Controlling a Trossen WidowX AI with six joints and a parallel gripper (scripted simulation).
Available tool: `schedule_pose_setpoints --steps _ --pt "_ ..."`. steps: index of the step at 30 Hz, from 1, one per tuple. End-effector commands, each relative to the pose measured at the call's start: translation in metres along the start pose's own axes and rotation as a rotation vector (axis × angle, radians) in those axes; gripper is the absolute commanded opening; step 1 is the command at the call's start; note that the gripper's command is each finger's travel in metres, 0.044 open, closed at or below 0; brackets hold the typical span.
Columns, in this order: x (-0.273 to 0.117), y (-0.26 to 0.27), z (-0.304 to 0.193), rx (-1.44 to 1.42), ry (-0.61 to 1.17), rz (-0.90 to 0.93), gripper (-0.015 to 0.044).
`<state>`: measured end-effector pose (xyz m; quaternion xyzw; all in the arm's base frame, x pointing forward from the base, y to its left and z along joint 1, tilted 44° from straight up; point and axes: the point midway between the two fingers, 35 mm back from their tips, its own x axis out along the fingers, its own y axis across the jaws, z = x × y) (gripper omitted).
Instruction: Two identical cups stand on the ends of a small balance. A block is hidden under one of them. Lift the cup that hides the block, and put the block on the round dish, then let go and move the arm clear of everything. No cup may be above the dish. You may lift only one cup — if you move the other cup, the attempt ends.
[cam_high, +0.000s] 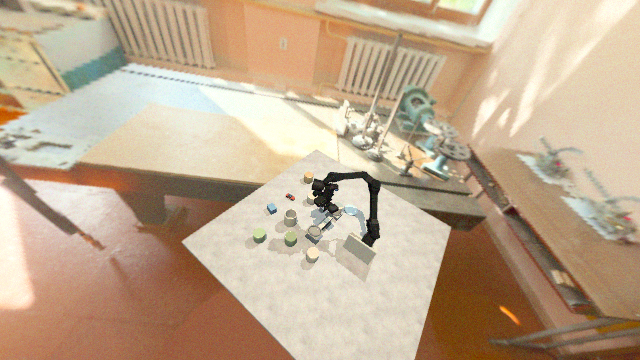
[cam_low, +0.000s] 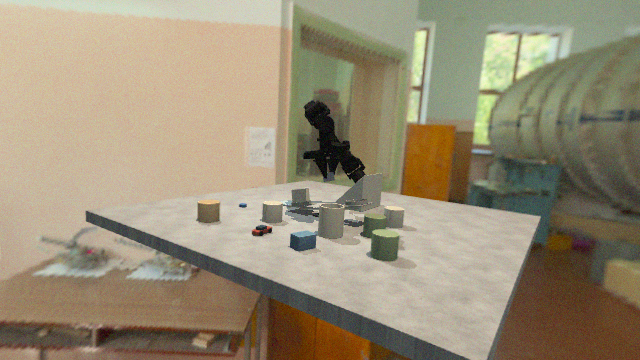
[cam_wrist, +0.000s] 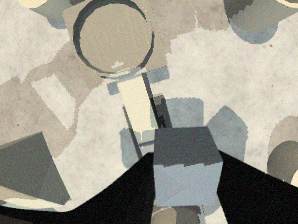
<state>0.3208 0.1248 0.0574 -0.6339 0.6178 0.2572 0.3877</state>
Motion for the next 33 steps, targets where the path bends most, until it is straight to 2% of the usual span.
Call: schedule_pose_setpoints --steps 1,17,33 --pt "0.006 -0.010 -0.037 -0.001 -0.007 -0.005 0.0000" --pt "0.021 -0.019 -0.159 0.059 -0.020 -0.072 0.0000" --pt "0.038 0.014 -0.255 0.028 0.076 -0.082 0.0000"
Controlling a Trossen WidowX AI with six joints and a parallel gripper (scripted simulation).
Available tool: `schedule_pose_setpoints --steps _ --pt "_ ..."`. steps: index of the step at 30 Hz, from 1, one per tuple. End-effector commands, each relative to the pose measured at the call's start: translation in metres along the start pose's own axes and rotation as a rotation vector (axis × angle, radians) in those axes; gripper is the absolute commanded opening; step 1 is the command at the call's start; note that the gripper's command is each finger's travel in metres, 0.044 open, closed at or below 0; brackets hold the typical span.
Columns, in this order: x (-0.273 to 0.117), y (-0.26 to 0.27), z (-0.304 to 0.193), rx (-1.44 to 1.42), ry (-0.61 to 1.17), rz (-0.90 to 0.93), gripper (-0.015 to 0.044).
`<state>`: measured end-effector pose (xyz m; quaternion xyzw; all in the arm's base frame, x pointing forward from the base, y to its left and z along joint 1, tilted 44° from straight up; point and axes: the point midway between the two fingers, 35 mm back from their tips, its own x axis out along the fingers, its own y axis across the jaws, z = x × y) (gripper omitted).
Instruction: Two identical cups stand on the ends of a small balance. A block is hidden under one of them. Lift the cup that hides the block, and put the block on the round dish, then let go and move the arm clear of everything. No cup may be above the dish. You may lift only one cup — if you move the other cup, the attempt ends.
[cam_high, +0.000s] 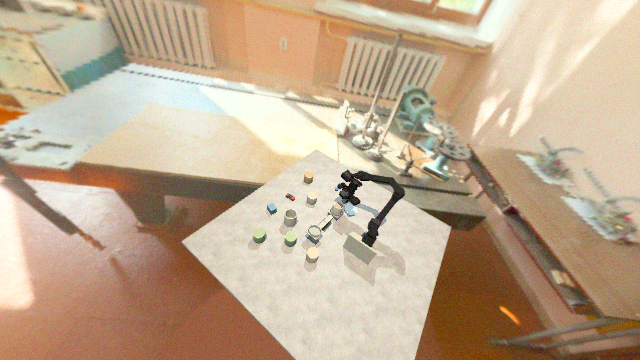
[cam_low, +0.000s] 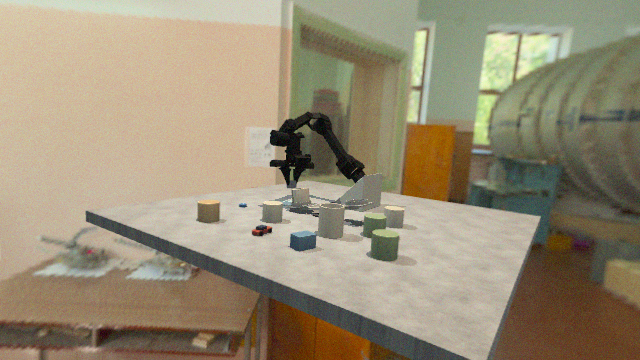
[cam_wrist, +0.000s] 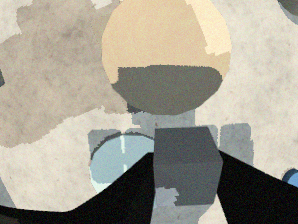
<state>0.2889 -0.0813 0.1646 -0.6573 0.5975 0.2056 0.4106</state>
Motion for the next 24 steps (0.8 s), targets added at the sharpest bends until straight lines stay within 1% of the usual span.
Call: schedule_pose_setpoints --steps 1,6,15,24 --pt "0.008 0.018 -0.030 -0.052 0.054 0.031 0.0000" --pt "0.012 0.039 -0.060 -0.113 0.104 0.071 0.0000" --pt "0.014 0.039 -0.061 -0.116 0.106 0.073 0.0000" --pt "0.050 0.042 -0.066 -0.116 0.108 0.072 0.0000"
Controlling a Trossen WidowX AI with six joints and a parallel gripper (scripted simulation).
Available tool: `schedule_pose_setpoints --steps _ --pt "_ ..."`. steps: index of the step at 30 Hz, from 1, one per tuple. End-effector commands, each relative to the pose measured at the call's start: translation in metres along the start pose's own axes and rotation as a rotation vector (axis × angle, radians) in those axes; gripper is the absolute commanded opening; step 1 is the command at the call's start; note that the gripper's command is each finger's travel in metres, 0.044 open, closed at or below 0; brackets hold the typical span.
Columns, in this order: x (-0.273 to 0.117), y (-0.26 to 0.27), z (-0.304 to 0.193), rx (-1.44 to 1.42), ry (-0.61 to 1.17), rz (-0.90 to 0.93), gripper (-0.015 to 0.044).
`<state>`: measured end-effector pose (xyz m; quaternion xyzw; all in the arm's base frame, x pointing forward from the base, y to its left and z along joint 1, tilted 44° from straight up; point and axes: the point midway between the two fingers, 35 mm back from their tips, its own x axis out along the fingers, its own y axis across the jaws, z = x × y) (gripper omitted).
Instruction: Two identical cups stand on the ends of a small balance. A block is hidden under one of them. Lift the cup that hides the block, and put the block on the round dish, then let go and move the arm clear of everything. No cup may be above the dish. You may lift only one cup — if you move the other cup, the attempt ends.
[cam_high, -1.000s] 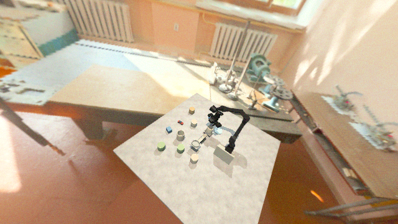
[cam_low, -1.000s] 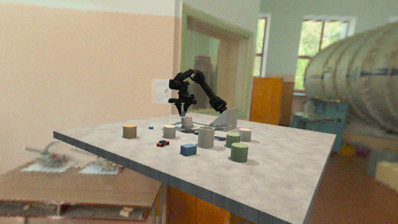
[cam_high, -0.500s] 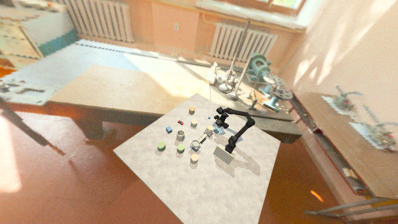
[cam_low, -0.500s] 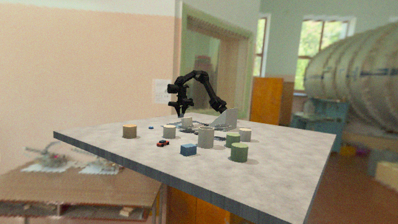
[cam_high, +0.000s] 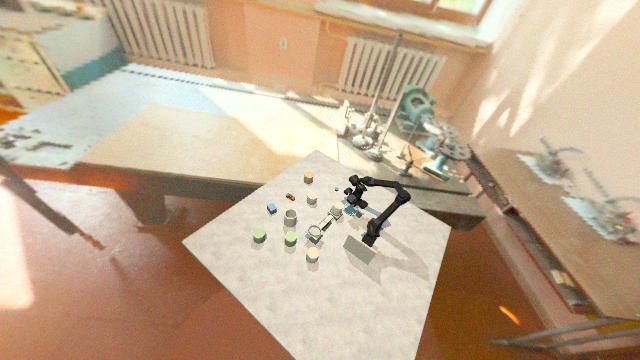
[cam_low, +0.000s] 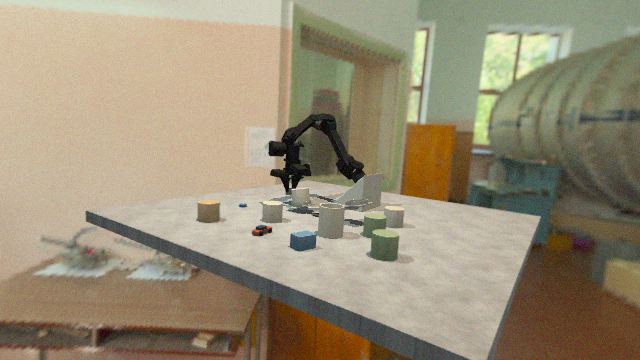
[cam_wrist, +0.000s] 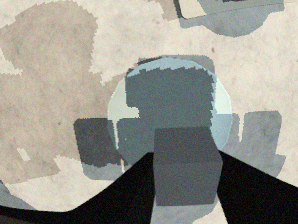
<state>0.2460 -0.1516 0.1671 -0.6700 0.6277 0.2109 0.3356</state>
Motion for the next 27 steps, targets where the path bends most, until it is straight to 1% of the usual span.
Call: schedule_pose_setpoints --steps 1,10,23,24,27 --pt "0.019 0.004 0.003 -0.013 -0.005 0.011 0.0000" --pt "0.023 0.004 0.003 -0.013 -0.005 0.011 0.0000" --pt "0.040 0.005 0.003 -0.014 -0.004 0.011 0.0000" --pt "0.034 0.002 0.000 -0.003 0.004 0.004 0.0026" --pt "0.034 0.002 0.000 -0.003 0.004 0.004 0.0105"
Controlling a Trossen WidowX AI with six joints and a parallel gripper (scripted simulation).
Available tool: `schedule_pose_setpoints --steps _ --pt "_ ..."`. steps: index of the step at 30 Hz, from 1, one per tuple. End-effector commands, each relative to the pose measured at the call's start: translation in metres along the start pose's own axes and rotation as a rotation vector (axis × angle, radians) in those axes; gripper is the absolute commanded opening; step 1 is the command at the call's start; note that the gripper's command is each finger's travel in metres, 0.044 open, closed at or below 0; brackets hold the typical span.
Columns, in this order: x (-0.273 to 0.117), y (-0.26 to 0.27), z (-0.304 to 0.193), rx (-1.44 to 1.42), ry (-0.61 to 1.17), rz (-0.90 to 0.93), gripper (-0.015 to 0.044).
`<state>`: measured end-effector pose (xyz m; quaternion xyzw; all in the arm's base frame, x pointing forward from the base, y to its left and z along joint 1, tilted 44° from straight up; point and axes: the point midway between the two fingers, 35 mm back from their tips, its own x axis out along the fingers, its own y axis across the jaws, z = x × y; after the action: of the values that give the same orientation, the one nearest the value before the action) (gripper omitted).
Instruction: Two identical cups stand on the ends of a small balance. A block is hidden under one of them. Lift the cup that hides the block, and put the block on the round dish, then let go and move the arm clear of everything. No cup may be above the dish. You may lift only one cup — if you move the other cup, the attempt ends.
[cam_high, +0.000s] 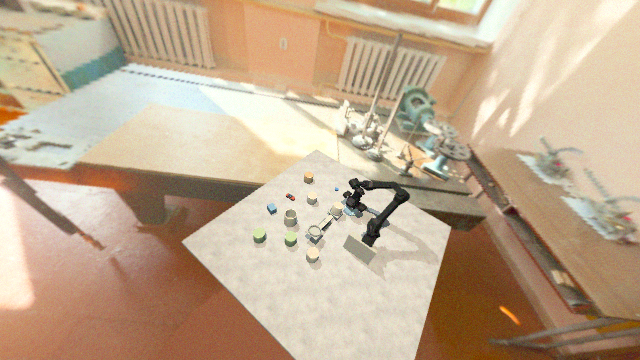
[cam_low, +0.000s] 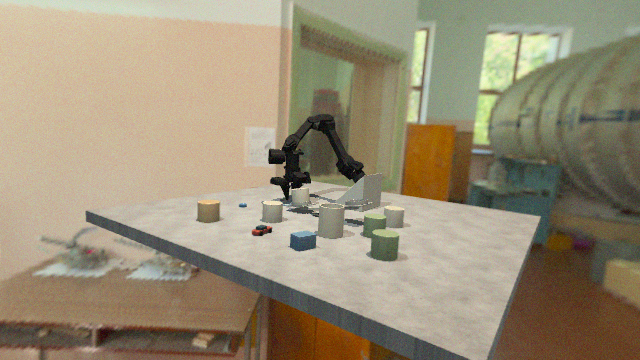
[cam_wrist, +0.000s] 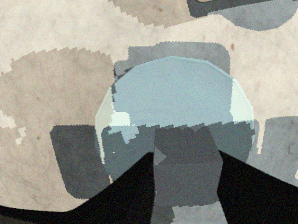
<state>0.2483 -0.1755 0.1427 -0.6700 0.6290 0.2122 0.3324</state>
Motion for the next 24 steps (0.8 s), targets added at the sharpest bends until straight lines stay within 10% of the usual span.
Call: schedule_pose_setpoints --steps 1,13,24 --pt "0.000 0.000 0.000 0.002 0.001 0.000 0.0131" --pt "-0.009 -0.001 0.001 0.001 -0.003 0.001 0.0440" --pt "-0.057 0.002 0.003 -0.008 -0.011 0.007 0.0440"
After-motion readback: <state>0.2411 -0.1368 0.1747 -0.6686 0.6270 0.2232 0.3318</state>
